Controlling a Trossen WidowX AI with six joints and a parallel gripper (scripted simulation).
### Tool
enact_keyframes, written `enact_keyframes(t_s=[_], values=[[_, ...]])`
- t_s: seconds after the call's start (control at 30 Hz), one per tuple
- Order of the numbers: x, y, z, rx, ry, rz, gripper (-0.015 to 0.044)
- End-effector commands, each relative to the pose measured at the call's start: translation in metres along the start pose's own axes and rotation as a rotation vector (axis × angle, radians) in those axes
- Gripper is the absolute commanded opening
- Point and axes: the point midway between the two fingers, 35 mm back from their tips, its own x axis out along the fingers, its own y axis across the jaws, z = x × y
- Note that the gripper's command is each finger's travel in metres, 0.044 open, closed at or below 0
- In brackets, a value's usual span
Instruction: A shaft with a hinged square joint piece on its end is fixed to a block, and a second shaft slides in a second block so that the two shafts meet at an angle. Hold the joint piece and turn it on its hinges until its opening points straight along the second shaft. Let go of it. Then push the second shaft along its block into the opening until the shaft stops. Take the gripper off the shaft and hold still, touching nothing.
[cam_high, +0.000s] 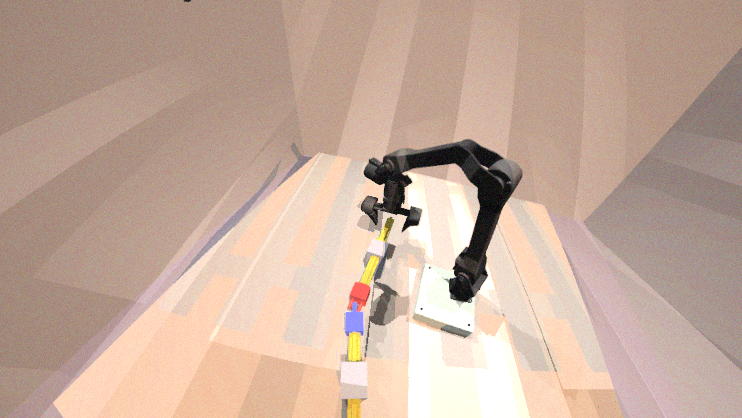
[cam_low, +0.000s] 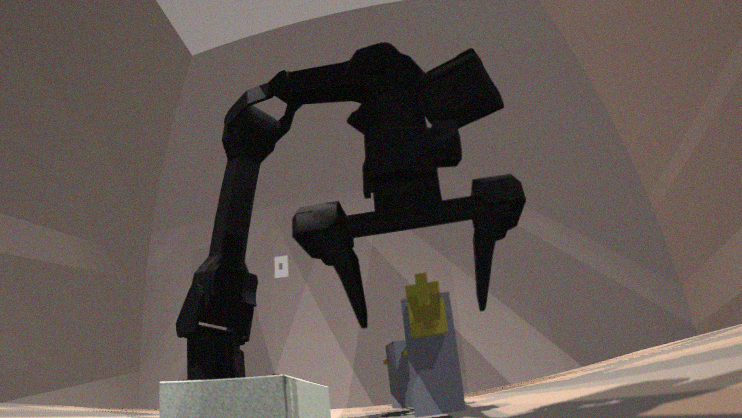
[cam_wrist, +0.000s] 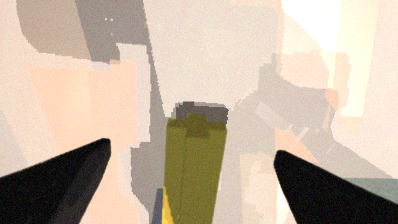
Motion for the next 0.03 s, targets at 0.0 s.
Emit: enact_keyframes(t_s=[0.0], values=[[-0.0133, 0.0016, 0.0002, -0.006, -0.001, 0.016, 0.0440]])
